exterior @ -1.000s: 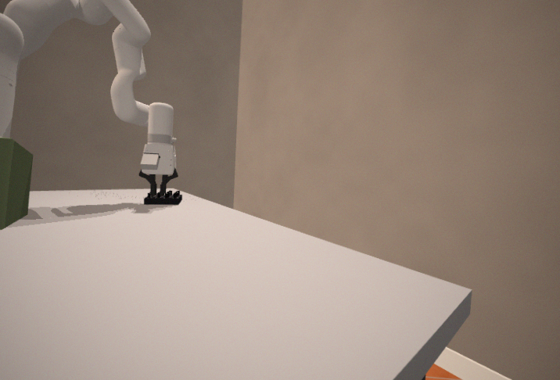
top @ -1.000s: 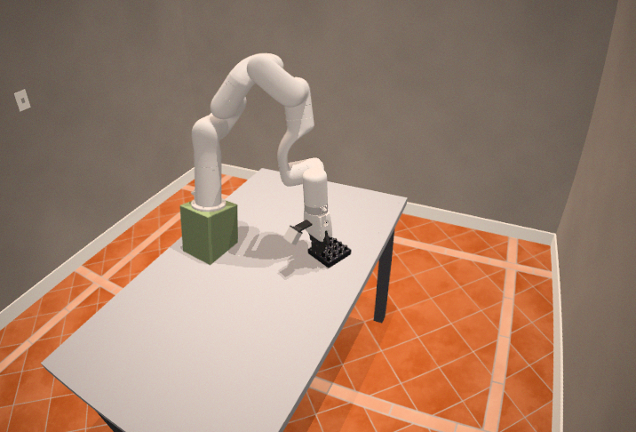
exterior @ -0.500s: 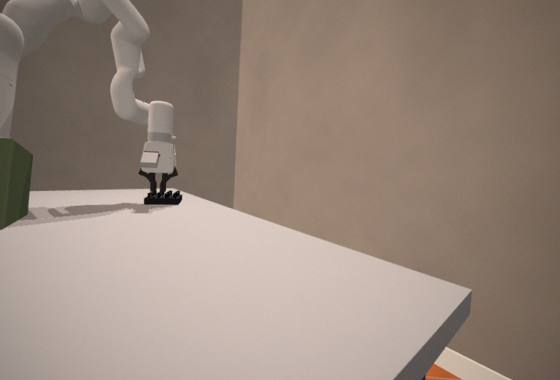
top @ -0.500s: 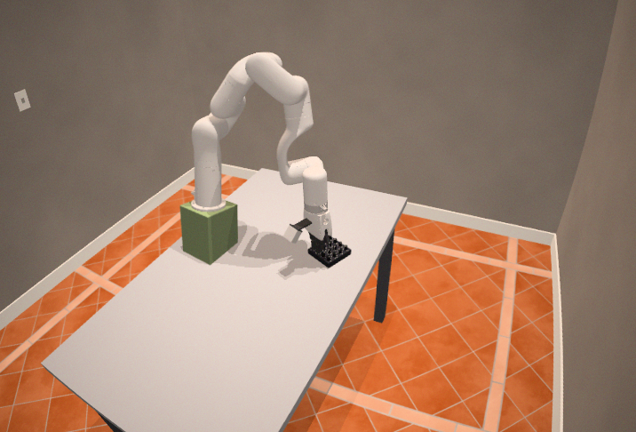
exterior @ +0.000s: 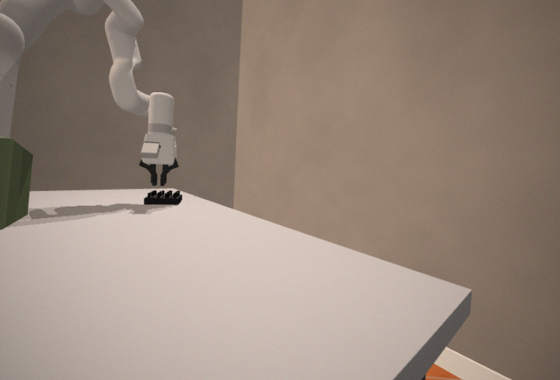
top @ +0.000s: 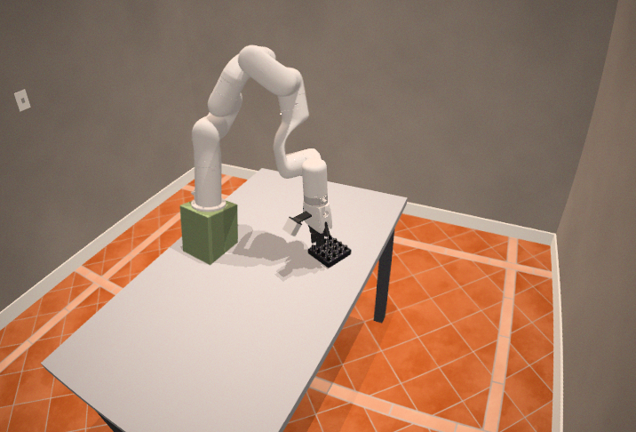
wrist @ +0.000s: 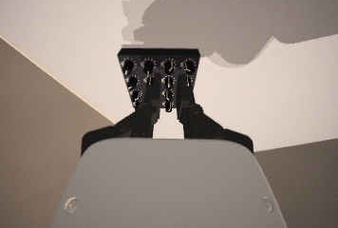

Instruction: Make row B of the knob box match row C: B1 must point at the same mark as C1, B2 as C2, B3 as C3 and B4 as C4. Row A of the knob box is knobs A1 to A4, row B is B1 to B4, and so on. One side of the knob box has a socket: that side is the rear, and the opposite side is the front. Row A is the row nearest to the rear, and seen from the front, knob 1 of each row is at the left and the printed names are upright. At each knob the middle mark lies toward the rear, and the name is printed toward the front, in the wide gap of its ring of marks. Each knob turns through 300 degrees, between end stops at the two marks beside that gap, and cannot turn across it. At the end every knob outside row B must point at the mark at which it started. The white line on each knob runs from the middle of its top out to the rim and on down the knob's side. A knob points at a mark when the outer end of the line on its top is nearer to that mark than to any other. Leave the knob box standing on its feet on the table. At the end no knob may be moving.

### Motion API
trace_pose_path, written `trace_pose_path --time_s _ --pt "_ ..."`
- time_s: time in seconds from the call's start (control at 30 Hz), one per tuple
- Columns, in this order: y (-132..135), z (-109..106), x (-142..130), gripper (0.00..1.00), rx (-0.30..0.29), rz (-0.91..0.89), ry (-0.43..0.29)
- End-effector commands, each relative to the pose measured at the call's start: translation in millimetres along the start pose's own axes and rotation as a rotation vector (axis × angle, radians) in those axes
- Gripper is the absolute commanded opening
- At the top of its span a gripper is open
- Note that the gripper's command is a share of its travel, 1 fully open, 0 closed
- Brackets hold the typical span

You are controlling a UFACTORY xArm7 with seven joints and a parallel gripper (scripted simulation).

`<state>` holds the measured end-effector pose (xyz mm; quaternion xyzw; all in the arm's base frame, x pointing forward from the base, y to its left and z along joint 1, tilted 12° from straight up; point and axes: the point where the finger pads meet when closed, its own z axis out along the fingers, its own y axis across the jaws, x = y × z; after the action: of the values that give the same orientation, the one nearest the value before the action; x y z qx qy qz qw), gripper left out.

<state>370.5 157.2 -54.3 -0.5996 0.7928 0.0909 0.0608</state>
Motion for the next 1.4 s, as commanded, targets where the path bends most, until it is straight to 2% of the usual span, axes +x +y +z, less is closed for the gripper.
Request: trace_pose_path --time_s 0.0,0.5,0.67,0.73,0.8,1.23,1.3,1.37 --pt "-1.0 -3.2 -0.4 0.19 0.002 0.000 0.000" --pt "-0.9 -3.4 -0.4 0.19 0.001 -0.026 0.000" --pt "-0.4 -5.2 -0.2 0.19 -0.002 -0.209 0.000" --pt "-0.4 -5.2 -0.2 0.19 -0.002 -0.209 0.000" --pt "-0.2 -6.3 -0.1 0.19 -0.003 -0.318 0.000" --pt "0.2 -10.8 -0.1 0.19 -0.005 -0.717 -0.002" --pt "0.2 -10.8 -0.1 0.19 -0.005 -0.717 -0.002" --pt "0.2 -12.2 -0.2 0.19 -0.006 -0.829 -0.002"
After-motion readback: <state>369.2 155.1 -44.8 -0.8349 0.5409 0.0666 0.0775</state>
